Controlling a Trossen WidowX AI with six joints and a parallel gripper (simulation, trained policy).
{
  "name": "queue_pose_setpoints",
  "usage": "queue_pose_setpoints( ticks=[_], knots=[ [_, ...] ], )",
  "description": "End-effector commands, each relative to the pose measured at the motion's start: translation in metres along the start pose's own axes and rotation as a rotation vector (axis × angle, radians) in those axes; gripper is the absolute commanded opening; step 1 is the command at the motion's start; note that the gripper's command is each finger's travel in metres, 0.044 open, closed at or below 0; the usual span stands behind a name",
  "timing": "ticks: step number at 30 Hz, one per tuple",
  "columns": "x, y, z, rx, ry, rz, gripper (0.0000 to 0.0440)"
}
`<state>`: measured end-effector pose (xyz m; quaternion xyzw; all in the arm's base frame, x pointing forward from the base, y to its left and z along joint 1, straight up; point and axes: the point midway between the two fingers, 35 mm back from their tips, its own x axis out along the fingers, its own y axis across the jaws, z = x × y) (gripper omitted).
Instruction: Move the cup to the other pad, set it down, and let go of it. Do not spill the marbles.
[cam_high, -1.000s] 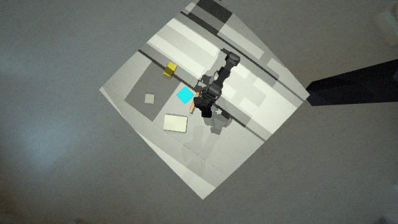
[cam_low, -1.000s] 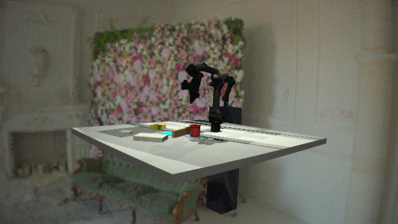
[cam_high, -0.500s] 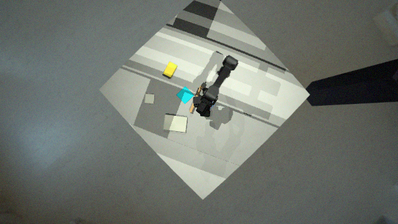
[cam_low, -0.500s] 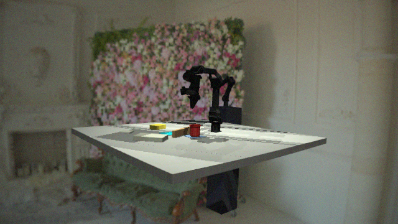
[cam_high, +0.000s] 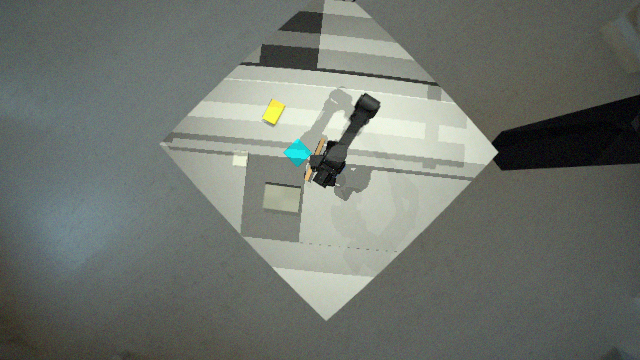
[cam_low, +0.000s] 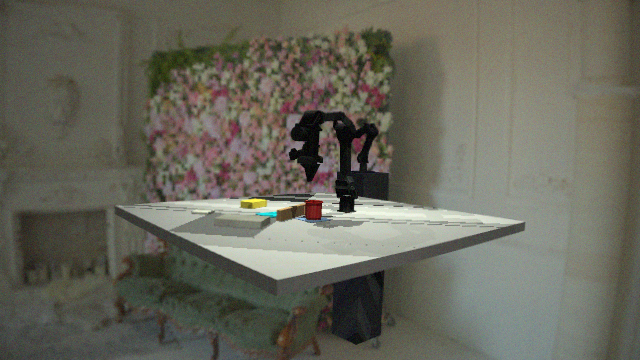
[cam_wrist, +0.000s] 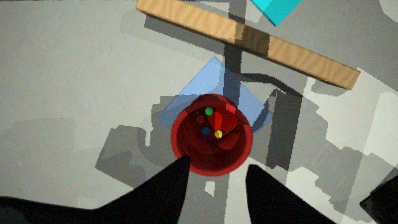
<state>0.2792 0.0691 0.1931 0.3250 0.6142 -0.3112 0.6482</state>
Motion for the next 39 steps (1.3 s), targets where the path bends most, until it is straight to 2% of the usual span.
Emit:
queue_pose_setpoints(
  ticks=[1, 22, 39],
  knots=[
    [0.012, -0.005, 0.000, 0.015, 0.007, -0.050, 0.0151],
    [0.070, -0.018, -0.008, 0.032, 0.020, -0.187, 0.0175],
    [0.125, -0.029, -0.017, -0.045, 0.036, -0.239, 0.0174]
  ],
)
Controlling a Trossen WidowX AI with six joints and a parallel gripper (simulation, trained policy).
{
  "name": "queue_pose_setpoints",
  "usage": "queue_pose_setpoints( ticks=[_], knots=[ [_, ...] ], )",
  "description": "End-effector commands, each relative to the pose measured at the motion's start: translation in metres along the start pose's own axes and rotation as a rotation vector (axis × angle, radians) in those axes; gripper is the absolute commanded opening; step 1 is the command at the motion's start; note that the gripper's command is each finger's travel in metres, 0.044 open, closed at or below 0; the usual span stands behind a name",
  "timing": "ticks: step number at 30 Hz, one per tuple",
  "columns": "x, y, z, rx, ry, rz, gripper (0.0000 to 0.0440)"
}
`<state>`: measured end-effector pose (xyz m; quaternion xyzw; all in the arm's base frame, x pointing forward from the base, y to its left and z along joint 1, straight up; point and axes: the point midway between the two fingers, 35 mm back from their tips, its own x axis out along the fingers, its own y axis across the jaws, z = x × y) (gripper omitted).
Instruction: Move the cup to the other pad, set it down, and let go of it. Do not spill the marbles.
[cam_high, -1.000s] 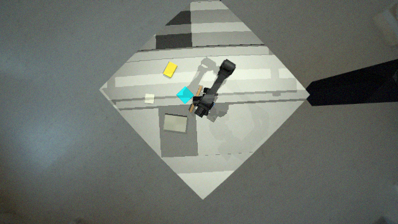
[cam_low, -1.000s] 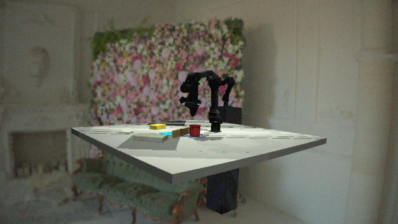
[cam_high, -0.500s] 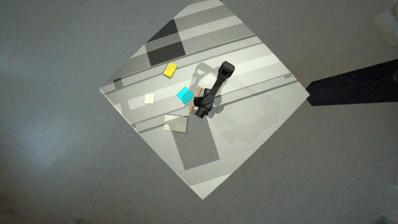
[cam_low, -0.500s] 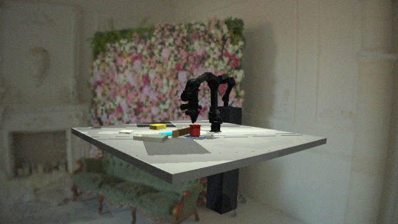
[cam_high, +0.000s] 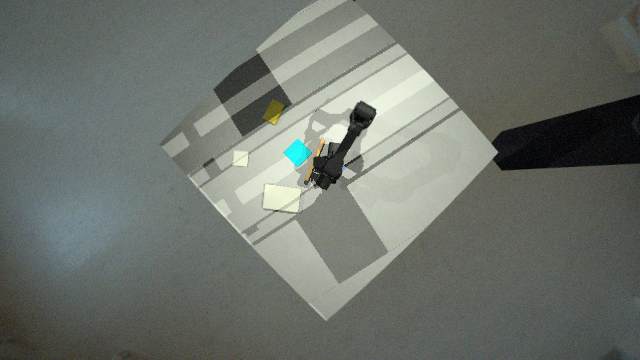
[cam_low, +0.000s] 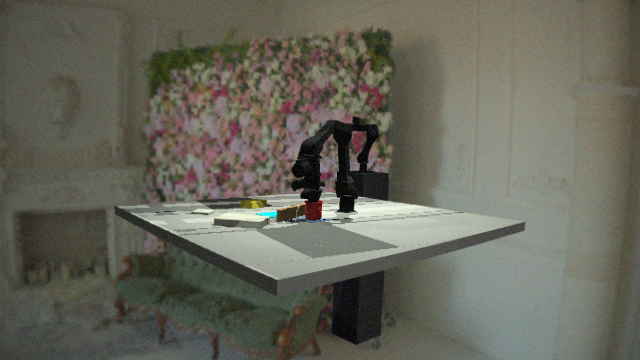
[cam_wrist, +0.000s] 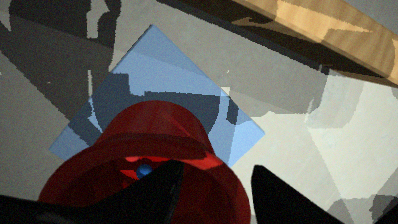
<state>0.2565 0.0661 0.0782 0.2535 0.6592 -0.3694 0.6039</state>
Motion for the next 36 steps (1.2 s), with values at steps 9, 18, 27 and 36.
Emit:
queue_pose_setpoints(
  ticks=[9, 18, 27, 36],
  knots=[
    [0.025, -0.001, 0.001, -0.093, -0.014, -0.003, 0.0007],
    [0.011, 0.003, 0.006, -0.081, -0.035, 0.044, 0.0005],
    [-0.006, 0.004, 0.012, -0.042, -0.039, 0.088, 0.0000],
    [-0.033, 0.000, 0.021, 0.031, -0.043, 0.142, 0.0000]
  ],
)
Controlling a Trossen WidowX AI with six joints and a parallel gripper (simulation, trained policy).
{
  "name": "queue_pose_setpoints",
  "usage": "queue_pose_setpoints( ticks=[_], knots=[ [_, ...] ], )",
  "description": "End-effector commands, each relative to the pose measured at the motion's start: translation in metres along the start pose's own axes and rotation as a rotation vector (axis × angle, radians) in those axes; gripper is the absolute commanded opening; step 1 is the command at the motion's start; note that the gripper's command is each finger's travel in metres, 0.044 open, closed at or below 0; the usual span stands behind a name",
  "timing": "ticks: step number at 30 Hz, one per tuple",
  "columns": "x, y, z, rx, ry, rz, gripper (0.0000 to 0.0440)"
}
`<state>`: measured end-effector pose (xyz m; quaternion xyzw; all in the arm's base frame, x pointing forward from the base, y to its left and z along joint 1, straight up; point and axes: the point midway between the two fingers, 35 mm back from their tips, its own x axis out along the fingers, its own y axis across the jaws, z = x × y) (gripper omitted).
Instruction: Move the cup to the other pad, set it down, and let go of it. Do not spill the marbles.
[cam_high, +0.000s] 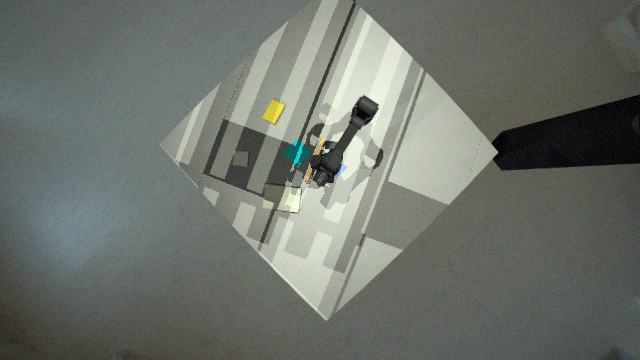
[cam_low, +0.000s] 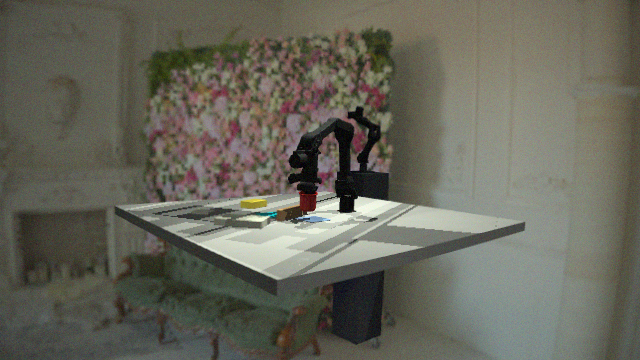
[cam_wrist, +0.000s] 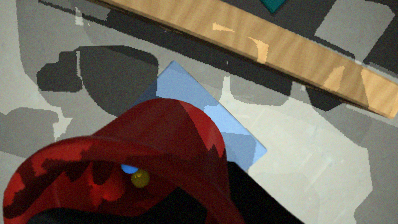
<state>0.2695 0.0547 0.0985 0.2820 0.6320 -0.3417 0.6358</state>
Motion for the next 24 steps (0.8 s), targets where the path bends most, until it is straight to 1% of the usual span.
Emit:
queue_pose_setpoints(
  ticks=[1, 13, 24],
  knots=[
    [-0.016, 0.002, 0.006, 0.039, -0.007, 0.039, 0.0000],
    [-0.046, -0.001, 0.035, 0.139, -0.042, 0.113, 0.0000],
    [-0.056, -0.005, 0.075, 0.227, -0.099, 0.175, 0.0000]
  ],
)
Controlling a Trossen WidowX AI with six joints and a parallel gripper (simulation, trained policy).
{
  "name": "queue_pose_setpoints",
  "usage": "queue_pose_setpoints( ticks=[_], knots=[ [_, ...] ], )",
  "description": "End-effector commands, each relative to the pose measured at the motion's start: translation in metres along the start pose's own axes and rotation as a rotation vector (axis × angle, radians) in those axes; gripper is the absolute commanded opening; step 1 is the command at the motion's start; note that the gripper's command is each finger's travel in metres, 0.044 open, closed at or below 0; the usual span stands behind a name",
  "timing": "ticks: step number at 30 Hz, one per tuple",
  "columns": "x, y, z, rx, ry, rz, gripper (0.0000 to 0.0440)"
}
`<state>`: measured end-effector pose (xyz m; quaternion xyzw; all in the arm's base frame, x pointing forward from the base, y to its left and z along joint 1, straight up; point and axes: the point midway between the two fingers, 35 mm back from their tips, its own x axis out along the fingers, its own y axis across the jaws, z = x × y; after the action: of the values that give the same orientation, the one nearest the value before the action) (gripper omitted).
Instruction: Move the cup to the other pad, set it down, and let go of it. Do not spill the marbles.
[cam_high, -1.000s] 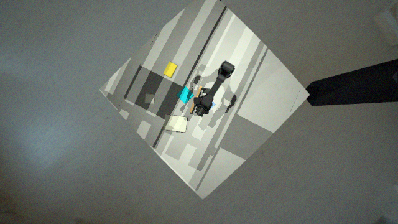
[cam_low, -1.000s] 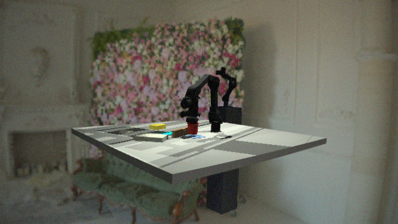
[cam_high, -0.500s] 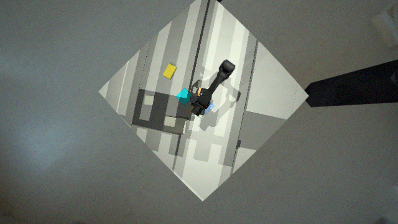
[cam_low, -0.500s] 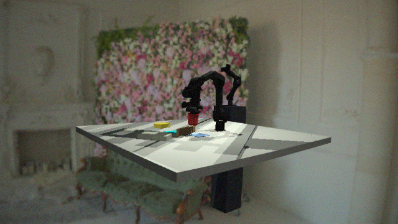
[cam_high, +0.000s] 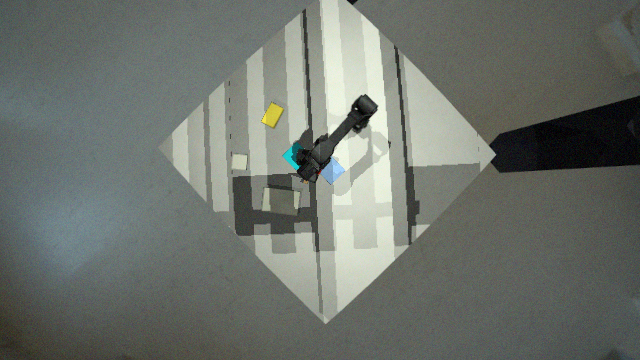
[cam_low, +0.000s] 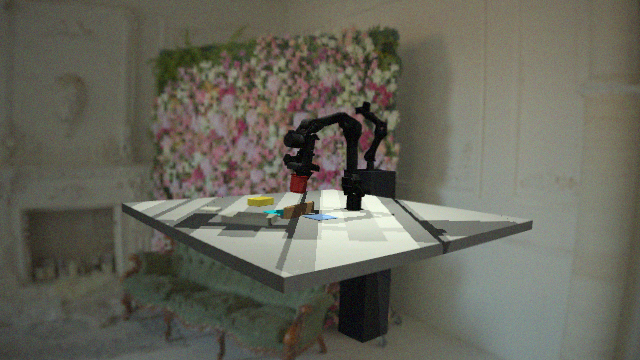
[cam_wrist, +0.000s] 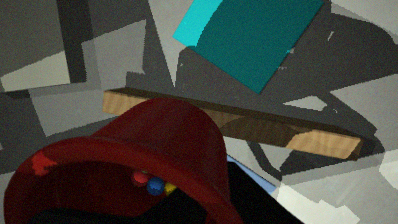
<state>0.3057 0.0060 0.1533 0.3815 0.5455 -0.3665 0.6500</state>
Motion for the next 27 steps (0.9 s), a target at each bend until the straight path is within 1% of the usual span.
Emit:
queue_pose_setpoints(
  ticks=[1, 8, 16, 27],
  knots=[
    [-0.003, 0.003, 0.016, 0.024, -0.029, 0.028, 0.0000],
    [0.004, 0.003, 0.044, 0.073, -0.063, 0.053, 0.0000],
    [0.018, -0.001, 0.071, 0.122, -0.091, 0.065, 0.0000],
    [0.048, -0.010, 0.088, 0.163, -0.107, 0.065, 0.0000]
  ],
)
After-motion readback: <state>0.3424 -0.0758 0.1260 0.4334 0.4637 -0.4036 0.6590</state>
